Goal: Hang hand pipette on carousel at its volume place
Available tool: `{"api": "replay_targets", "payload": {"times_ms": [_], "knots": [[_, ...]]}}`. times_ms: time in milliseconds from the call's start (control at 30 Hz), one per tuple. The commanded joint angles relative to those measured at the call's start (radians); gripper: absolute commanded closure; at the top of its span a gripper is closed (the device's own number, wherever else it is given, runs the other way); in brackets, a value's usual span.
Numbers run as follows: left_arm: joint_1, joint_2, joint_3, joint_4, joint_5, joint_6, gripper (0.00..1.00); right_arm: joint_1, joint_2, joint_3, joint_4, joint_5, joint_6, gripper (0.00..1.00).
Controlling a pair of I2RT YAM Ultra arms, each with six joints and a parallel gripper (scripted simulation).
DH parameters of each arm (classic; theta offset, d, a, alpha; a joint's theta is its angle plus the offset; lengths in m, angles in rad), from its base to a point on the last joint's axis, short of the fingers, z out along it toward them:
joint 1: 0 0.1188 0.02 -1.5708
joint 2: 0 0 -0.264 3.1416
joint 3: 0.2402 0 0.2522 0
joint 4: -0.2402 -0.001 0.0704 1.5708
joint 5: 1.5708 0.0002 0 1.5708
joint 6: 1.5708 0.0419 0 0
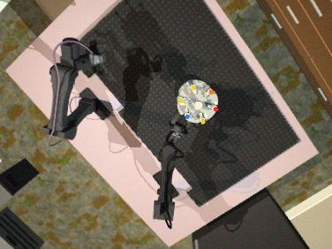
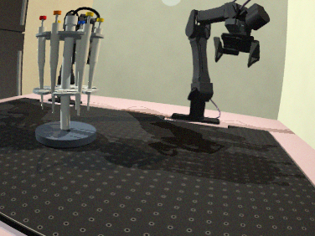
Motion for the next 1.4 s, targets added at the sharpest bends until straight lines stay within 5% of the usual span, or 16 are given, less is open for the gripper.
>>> {"api": "replay_targets", "payload": {"times_ms": [0,733,933,1367], "knots": [[0.009,0.001,0.015,0.012,0.021,0.007,0.0,0.006,-0.03,0.031,0.009,-0.006,0.001,0.5],[0.009,0.001,0.015,0.012,0.021,0.007,0.0,0.006,-0.03,0.031,0.009,-0.006,0.001,0.5],[0.009,0.001,0.015,0.012,0.021,0.007,0.0,-0.095,-0.064,-0.011,0.029,-0.275,-0.008,0.5],[0.009,0.001,0.015,0.012,0.021,0.007,0.0,-0.088,-0.058,-0.003,0.019,-0.295,0.002,0.5]]}}
